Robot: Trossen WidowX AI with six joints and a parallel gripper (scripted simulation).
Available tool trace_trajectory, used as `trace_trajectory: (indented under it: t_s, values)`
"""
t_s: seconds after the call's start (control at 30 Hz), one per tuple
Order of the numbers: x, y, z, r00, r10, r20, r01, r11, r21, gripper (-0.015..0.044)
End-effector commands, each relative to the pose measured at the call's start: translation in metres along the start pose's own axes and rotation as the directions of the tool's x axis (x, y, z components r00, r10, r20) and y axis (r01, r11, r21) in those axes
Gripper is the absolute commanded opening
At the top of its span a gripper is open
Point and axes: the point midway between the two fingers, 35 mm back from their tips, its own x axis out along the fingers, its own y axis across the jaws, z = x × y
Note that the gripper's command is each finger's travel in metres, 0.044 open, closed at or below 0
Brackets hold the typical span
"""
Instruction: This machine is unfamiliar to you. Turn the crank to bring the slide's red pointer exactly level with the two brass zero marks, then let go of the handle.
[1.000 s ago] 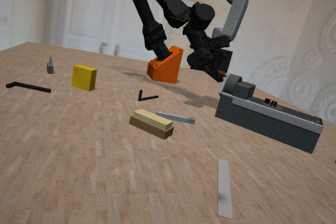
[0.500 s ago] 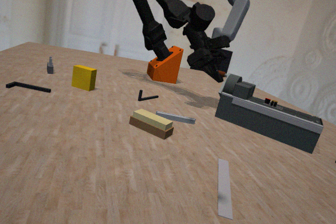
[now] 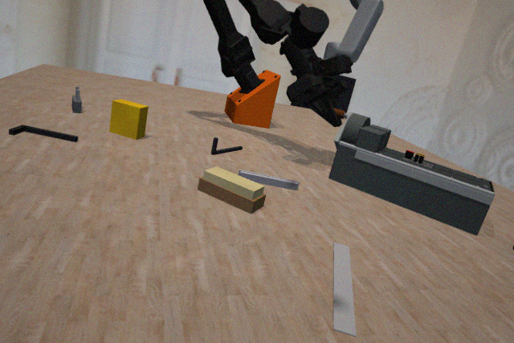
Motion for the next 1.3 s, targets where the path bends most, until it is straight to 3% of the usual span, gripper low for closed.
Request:
trace_trajectory:
  t_s: [0.0,1.27]
  values:
    - [0.0037,0.0077,-0.0038,1.000,0.024,-0.006,-0.024,1.000,-0.004,0.0000]
    - [0.0098,0.0124,-0.0095,1.000,0.024,-0.007,-0.024,1.000,-0.004,0.0000]
